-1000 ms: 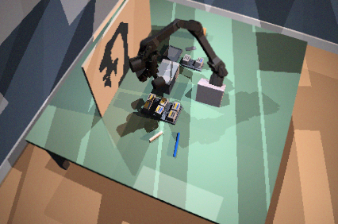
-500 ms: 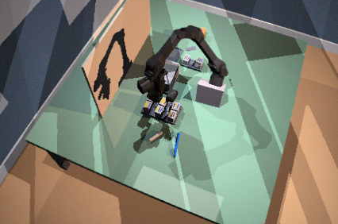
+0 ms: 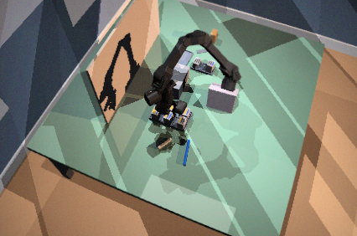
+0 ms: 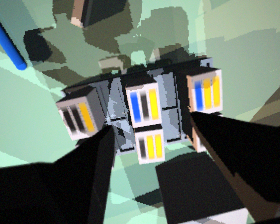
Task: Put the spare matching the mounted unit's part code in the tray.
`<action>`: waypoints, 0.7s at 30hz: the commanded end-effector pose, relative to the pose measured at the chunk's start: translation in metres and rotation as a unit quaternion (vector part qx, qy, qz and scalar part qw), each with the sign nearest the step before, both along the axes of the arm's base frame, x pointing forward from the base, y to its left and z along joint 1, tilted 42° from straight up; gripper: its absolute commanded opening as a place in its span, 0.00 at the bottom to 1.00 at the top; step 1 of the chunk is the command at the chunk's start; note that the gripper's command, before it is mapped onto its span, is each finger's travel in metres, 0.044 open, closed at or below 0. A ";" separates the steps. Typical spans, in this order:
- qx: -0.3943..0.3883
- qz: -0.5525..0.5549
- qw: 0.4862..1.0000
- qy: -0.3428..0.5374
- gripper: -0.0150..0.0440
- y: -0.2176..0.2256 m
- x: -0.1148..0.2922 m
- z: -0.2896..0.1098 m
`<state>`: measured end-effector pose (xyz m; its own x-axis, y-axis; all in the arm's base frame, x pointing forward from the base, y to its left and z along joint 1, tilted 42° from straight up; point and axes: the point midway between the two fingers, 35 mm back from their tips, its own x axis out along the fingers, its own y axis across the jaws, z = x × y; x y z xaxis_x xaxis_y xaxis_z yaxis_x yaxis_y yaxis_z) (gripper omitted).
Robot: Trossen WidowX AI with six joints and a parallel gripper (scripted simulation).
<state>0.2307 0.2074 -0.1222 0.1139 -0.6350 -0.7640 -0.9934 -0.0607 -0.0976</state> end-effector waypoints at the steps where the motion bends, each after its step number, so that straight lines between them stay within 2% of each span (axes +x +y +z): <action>1: -0.001 0.003 1.000 0.000 0.76 -0.002 -0.001 -0.001; 21: -0.001 0.003 1.000 0.000 0.76 -0.019 0.005 -0.024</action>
<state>0.2357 0.1941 -0.1402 0.1191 -0.6296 -0.7677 -0.9927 -0.0619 -0.1033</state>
